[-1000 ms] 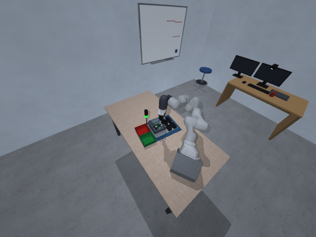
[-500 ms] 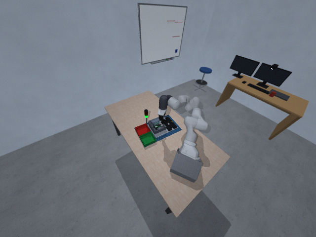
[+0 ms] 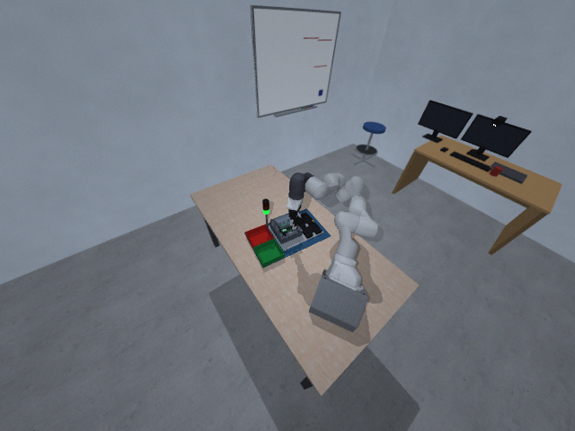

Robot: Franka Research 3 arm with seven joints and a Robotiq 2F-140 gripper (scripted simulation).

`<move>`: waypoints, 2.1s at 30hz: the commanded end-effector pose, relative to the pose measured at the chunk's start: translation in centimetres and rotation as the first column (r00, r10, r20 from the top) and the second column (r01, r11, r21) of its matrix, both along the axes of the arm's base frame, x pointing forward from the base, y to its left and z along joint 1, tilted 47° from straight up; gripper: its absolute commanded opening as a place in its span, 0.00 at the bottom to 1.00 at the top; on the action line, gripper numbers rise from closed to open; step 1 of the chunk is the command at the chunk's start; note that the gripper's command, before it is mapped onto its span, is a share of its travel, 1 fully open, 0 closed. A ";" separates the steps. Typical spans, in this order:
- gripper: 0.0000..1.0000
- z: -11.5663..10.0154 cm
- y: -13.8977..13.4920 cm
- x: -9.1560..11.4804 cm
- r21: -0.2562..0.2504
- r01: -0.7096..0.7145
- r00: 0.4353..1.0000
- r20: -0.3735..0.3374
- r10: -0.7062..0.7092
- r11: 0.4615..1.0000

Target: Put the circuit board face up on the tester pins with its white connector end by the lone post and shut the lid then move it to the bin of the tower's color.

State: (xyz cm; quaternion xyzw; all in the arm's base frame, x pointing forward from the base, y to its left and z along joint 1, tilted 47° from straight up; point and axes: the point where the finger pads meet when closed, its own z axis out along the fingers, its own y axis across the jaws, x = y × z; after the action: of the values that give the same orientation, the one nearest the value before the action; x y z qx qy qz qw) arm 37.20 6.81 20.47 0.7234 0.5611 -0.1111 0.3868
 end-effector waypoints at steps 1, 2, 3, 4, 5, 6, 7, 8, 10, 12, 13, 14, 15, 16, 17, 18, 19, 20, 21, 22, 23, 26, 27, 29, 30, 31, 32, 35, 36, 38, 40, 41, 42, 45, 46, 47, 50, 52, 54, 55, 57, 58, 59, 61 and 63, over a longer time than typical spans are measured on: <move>0.16 -0.1 0.1 0.0 0.002 -0.002 1.000 0.002 0.002 1.000; 0.16 -0.1 0.1 0.0 0.002 -0.002 1.000 0.002 0.002 1.000; 0.16 -0.1 0.1 0.0 0.002 -0.002 1.000 0.002 0.002 1.000; 0.16 -0.2 0.1 0.0 0.002 -0.002 1.000 0.002 0.002 1.000; 0.16 -0.2 0.1 0.0 0.002 -0.002 1.000 0.002 0.002 1.000; 0.16 -0.2 0.1 0.0 0.002 -0.002 1.000 0.002 0.002 1.000; 0.16 -0.2 0.1 0.0 0.002 -0.002 1.000 0.002 0.002 1.000; 0.16 -0.2 0.1 0.0 0.002 -0.002 1.000 0.002 0.002 1.000; 0.16 -0.2 0.1 0.0 0.002 -0.002 1.000 0.002 0.002 1.000; 0.16 -0.2 0.1 0.0 0.002 -0.002 1.000 0.002 0.002 1.000; 0.16 -0.2 0.1 0.0 0.002 -0.002 1.000 0.002 0.002 1.000; 0.16 -0.2 0.1 0.0 0.002 -0.002 1.000 0.002 0.002 1.000; 0.16 -0.2 0.1 0.0 0.002 -0.002 1.000 0.002 0.002 1.000; 0.16 -0.2 0.1 0.0 0.002 -0.002 1.000 0.002 0.002 1.000; 0.16 -0.2 0.1 0.0 0.002 -0.002 1.000 0.002 0.002 1.000; 0.16 -0.2 0.1 0.0 0.002 -0.002 1.000 0.002 0.002 1.000; 0.16 -0.2 0.1 0.0 0.002 -0.002 1.000 0.002 0.002 1.000; 0.16 -0.2 0.1 0.0 0.002 -0.002 1.000 0.002 0.002 1.000; 0.16 -0.2 0.1 0.0 0.002 -0.002 1.000 0.002 0.002 1.000; 0.16 -0.2 0.1 0.0 0.002 -0.002 1.000 0.002 0.002 1.000; 0.16 -0.2 0.1 0.0 0.002 -0.002 1.000 0.002 0.002 1.000; 0.00 -0.2 0.1 0.0 0.002 -0.002 1.000 0.002 0.002 1.000; 0.00 -0.2 0.1 0.0 0.002 -0.002 1.000 0.002 0.002 1.000; 0.00 -0.2 0.1 0.0 0.002 -0.002 1.000 0.002 0.002 1.000; 0.00 -0.2 0.1 0.0 0.002 -0.002 1.000 0.002 0.002 1.000; 0.00 -0.2 0.1 0.0 0.002 -0.002 1.000 0.002 0.002 1.000; 0.00 -0.2 0.1 0.0 0.002 -0.002 1.000 0.002 0.002 1.000; 0.00 -0.2 0.1 0.0 0.002 -0.002 1.000 0.002 0.002 1.000; 0.00 -0.2 0.1 0.0 0.002 -0.002 1.000 0.002 0.002 1.000; 0.00 -0.2 0.1 0.0 0.002 -0.002 1.000 0.002 0.002 1.000; 0.00 -0.2 0.1 0.0 0.002 -0.002 1.000 0.002 0.002 1.000; 0.00 -0.2 0.1 0.0 0.002 -0.002 1.000 0.002 0.002 1.000; 0.00 -0.2 0.1 0.0 0.002 -0.002 1.000 0.002 0.002 1.000; 0.00 -0.2 0.1 0.0 0.002 -0.002 1.000 0.002 0.002 1.000; 0.00 -0.2 0.1 0.0 0.002 -0.002 1.000 0.002 0.002 1.000; 0.00 -0.2 0.1 0.0 0.002 -0.002 1.000 0.002 0.002 1.000; 0.00 -0.2 0.1 0.0 0.002 -0.002 1.000 0.002 0.002 1.000; 0.00 -0.2 0.1 0.0 0.002 -0.002 1.000 0.002 0.002 1.000; 0.00 -0.2 0.1 0.0 0.002 -0.002 1.000 0.002 0.002 1.000; 0.00 -0.2 0.1 0.0 0.002 -0.002 1.000 0.002 0.002 1.000; 0.00 -0.2 0.1 0.0 0.002 -0.002 1.000 0.002 0.002 1.000; 0.00 -0.2 0.1 0.0 0.002 -0.002 1.000 0.002 0.002 1.000; 0.00 -0.2 0.1 0.0 0.002 -0.002 1.000 0.002 0.002 1.000; 0.00 -0.2 0.1 0.0 0.002 -0.002 1.000 0.002 0.002 1.000; 0.00 -0.2 0.1 0.0 0.002 -0.002 1.000 0.002 0.002 1.000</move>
State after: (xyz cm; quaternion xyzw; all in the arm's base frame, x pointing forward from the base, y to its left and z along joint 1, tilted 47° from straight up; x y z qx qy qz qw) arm 37.20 6.85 20.39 0.7232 0.5617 -0.1111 0.3863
